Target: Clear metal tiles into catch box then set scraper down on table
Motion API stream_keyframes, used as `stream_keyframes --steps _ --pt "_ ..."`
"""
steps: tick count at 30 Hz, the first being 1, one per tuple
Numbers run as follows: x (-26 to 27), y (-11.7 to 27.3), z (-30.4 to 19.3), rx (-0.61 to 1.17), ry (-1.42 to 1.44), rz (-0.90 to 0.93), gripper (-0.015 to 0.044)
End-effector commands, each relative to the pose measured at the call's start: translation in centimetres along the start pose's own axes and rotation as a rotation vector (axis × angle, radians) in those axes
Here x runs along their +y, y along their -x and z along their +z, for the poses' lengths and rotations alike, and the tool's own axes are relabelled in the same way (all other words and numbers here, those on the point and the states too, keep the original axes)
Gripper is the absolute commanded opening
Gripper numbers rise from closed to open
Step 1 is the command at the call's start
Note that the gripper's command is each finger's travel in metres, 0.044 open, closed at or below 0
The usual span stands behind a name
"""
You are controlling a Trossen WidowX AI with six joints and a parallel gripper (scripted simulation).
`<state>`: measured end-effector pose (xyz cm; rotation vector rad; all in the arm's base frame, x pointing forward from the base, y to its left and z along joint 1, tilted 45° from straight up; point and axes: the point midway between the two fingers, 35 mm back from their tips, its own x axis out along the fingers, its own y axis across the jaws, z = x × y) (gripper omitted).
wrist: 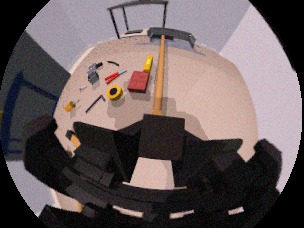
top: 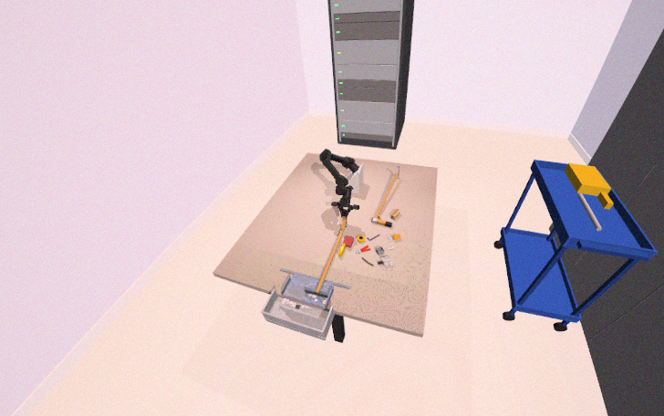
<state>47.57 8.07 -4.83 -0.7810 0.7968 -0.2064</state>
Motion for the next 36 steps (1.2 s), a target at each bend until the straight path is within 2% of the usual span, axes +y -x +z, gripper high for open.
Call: stream_keyframes --steps 1,36 --pt "-0.1 -0.3 1.0 -0.013 -0.009 0.001 0.0000" --pt "-0.5 -3.2 4.9 -0.015 -0.010 -0.001 0.0000"
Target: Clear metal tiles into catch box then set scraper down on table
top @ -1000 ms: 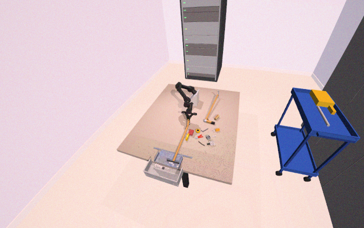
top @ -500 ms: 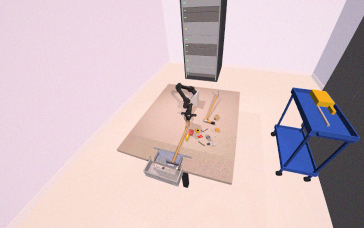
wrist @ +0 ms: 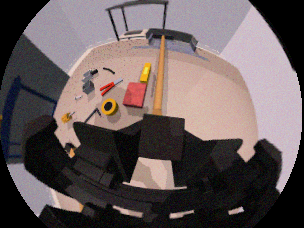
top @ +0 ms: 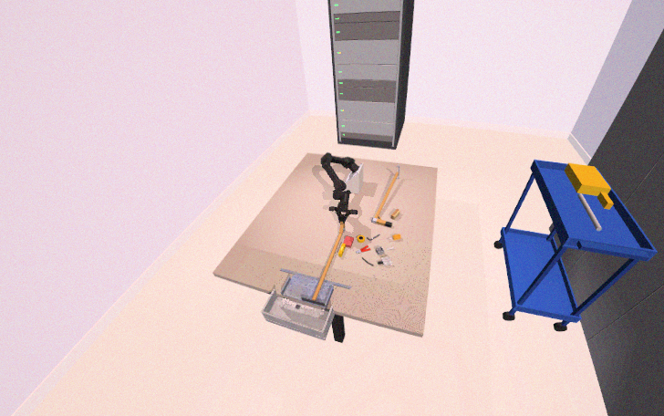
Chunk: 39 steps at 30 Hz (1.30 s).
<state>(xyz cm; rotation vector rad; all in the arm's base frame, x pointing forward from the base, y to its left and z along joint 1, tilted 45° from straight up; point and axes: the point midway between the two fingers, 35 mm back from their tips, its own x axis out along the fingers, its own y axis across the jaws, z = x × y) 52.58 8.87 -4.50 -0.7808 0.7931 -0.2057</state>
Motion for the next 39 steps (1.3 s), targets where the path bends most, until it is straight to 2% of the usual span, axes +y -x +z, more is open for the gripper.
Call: stream_keyframes --steps 1,39 --pt "0.0 0.0 0.0 0.000 0.000 0.000 0.0000" --pt "0.4 1.1 -1.2 -0.006 -0.002 0.001 0.0000"
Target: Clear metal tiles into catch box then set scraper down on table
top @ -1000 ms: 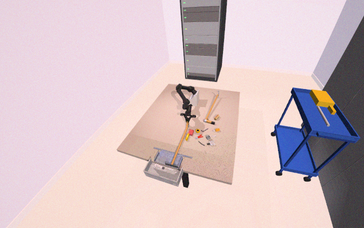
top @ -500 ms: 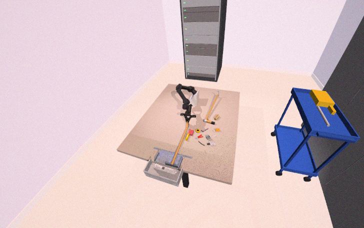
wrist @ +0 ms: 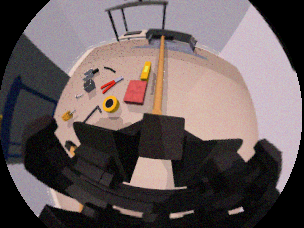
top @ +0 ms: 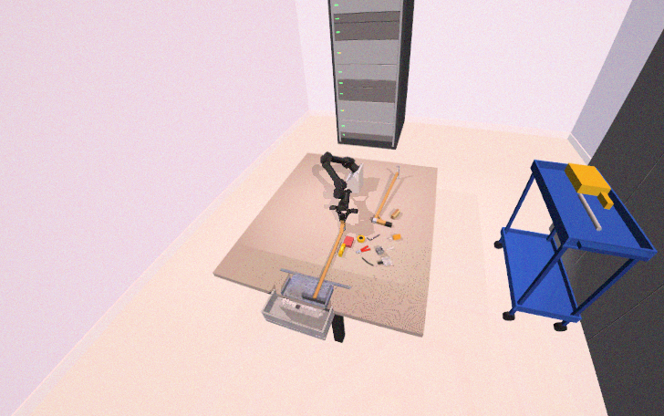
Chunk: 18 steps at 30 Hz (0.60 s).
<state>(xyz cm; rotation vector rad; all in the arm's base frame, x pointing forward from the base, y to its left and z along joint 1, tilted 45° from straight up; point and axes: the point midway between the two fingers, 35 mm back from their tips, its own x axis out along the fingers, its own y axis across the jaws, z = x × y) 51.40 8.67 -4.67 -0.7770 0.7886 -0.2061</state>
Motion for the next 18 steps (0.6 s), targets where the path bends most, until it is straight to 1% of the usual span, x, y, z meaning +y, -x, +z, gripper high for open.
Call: stream_keyframes --steps 1,18 --pt "0.3 0.6 -0.3 -0.002 0.002 0.002 0.0000" --pt "0.7 1.8 -1.9 -0.002 0.002 0.003 0.0000"
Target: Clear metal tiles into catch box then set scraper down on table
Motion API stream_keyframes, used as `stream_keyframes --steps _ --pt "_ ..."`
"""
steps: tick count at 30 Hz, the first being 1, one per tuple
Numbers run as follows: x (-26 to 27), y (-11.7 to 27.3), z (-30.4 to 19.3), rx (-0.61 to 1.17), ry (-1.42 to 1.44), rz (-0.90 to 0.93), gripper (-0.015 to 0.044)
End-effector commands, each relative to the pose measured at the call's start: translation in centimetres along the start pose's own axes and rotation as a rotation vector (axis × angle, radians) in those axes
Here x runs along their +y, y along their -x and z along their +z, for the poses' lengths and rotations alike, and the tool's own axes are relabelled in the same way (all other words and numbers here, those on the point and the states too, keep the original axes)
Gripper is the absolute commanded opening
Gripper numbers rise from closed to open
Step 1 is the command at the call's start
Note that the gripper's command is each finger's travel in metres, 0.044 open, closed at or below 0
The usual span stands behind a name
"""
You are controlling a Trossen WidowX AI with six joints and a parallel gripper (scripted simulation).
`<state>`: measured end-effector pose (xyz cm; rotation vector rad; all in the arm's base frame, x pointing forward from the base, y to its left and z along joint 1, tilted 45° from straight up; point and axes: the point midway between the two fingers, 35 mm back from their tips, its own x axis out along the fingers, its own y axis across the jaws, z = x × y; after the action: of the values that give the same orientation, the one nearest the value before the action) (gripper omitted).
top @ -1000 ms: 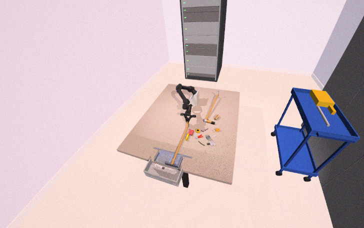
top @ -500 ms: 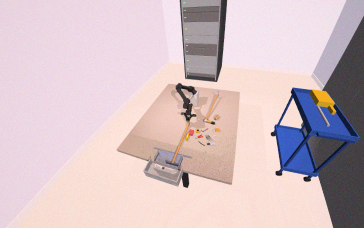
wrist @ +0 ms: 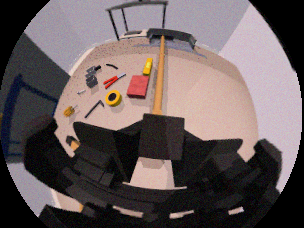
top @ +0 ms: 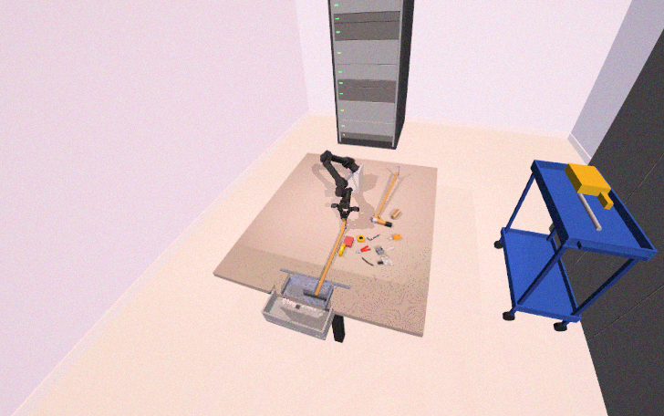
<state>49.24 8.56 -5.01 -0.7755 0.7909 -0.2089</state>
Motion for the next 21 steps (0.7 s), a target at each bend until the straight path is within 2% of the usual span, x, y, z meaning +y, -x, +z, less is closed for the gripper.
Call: stream_keyframes --steps 1,21 --pt "0.4 0.6 -0.2 -0.005 0.003 0.004 0.0000" --pt "0.8 2.2 -2.2 -0.006 0.003 0.006 0.0000"
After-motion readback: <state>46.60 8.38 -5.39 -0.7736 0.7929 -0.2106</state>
